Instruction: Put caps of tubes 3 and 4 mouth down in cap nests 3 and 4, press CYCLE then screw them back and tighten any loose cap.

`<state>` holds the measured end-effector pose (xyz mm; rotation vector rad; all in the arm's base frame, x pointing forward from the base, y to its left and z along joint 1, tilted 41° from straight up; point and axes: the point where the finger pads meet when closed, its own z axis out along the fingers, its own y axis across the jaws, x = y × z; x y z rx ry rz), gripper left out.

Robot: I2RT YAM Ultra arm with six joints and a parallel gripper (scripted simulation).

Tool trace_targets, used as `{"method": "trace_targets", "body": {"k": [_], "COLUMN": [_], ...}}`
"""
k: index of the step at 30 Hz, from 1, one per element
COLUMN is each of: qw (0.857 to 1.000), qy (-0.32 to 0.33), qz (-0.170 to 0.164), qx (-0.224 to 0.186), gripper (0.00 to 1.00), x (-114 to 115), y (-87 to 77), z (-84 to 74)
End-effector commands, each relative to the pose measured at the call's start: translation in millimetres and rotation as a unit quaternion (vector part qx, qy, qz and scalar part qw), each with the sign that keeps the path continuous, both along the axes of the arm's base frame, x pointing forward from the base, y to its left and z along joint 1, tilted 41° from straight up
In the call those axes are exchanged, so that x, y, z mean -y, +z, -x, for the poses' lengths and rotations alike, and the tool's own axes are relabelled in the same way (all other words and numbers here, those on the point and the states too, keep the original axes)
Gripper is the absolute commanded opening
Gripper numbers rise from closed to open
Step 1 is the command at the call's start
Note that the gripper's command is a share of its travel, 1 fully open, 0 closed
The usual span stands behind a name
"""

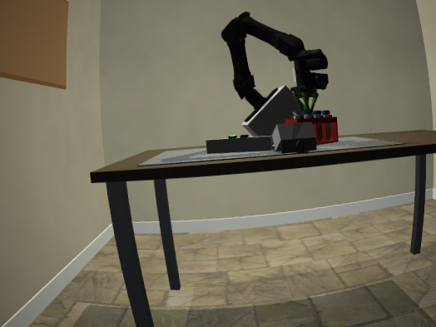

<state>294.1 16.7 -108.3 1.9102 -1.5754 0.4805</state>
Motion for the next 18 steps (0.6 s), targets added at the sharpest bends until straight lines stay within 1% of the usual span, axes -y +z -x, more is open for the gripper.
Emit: {"method": "trace_targets", "body": {"k": [1, 4, 7, 11, 15, 17, 18], "qw": [0.996, 0.986, 0.971, 0.942, 0.904, 0.904, 0.893], "qy": [-0.065, -0.121, -0.176, -0.248, -0.317, -0.317, -0.334], "qz": [0.006, 0.013, 0.020, 0.030, 0.038, 0.038, 0.041], "qx": [0.063, 0.112, 0.160, 0.223, 0.283, 0.283, 0.298], "gripper": [0.00, 0.00, 0.00, 0.00, 0.00, 0.00, 0.00], "x": [-2.9, -2.9, -2.8, -2.8, -2.7, -2.7, -2.6], "y": [1.7, 1.6, 1.6, 1.5, 1.4, 1.4, 1.4], "z": [-2.5, -2.5, -2.5, -2.5, -2.5, -2.5, -2.5]}}
